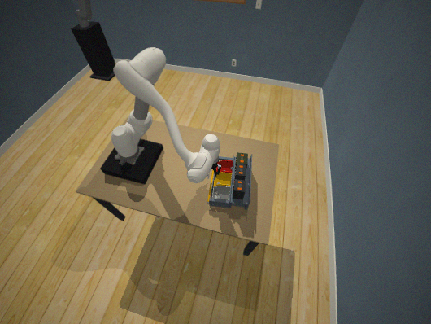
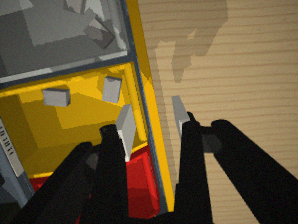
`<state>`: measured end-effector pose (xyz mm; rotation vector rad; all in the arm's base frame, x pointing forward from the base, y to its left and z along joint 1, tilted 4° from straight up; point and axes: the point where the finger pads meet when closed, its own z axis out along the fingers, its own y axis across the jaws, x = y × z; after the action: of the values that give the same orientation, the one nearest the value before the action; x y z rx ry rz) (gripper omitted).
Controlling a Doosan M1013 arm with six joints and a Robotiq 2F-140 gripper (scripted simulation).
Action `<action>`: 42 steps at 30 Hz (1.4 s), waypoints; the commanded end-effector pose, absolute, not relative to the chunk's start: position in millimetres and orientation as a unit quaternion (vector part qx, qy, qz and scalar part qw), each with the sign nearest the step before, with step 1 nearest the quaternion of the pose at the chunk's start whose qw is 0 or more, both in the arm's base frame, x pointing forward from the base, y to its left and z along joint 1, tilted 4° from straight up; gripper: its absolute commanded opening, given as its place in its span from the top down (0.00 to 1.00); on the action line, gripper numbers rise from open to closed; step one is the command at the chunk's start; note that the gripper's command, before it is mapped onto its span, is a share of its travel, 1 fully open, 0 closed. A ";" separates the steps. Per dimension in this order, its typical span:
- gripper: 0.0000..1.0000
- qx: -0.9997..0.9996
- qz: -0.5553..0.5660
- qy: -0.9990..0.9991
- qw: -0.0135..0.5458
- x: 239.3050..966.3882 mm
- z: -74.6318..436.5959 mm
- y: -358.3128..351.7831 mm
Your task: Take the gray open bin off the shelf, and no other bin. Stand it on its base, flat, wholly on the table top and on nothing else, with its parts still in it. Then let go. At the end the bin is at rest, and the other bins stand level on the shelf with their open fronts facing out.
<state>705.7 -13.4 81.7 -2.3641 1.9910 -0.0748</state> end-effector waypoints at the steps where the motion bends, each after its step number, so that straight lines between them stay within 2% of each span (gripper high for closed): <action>1: 0.72 -0.765 -0.024 0.644 0.025 706.3 79.0 -13.6; 42: 0.72 -0.765 -0.024 0.644 0.025 705.7 87.7 -13.6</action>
<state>705.7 -13.6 87.5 -2.3650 1.9905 -0.0755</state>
